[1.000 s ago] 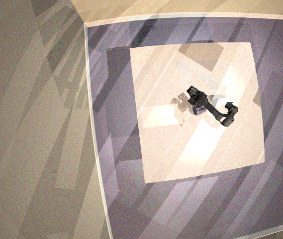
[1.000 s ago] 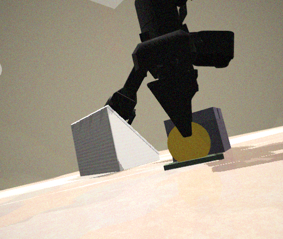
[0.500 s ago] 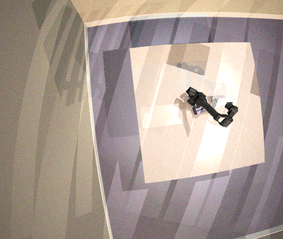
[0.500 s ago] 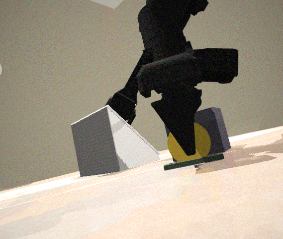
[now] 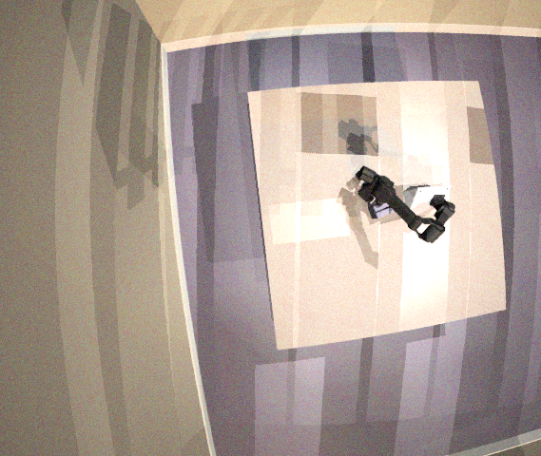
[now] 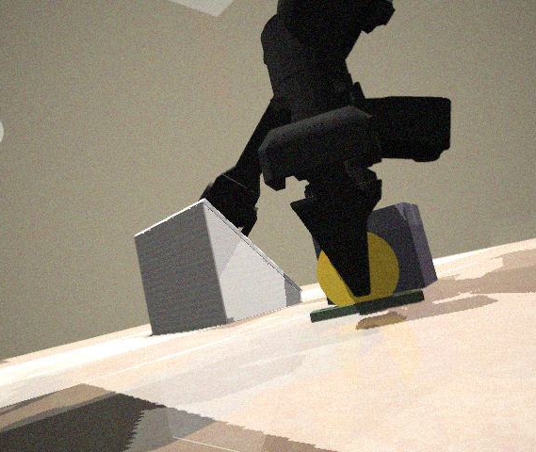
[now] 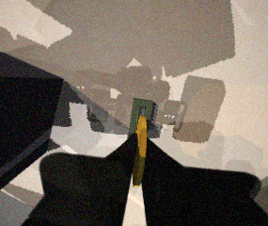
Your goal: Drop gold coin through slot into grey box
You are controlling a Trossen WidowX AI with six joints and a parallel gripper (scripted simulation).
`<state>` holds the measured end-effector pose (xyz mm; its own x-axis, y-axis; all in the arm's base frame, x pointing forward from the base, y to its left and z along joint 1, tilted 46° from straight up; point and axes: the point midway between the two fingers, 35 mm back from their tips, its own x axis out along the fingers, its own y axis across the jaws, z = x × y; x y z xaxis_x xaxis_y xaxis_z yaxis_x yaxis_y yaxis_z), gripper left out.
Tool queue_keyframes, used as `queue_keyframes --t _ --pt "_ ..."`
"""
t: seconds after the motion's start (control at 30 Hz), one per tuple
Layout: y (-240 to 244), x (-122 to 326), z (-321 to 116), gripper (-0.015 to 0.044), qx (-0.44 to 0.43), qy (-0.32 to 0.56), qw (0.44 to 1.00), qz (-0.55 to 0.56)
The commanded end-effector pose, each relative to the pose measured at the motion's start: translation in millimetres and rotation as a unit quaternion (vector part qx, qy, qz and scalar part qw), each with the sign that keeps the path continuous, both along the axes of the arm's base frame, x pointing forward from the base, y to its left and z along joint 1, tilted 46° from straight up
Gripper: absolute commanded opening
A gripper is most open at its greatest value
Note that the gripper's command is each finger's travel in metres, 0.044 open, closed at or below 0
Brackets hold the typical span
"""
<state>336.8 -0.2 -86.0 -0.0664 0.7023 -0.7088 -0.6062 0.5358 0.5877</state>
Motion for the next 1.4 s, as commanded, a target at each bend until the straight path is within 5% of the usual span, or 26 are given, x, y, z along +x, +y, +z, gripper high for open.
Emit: queue_keyframes --t 0.0,1.37 --pt "-1.9 0.7 2.1 0.0000 0.002 0.002 1.000 -0.002" --pt "-68.1 6.6 65.8 0.0000 -0.002 0.018 1.000 -0.019"
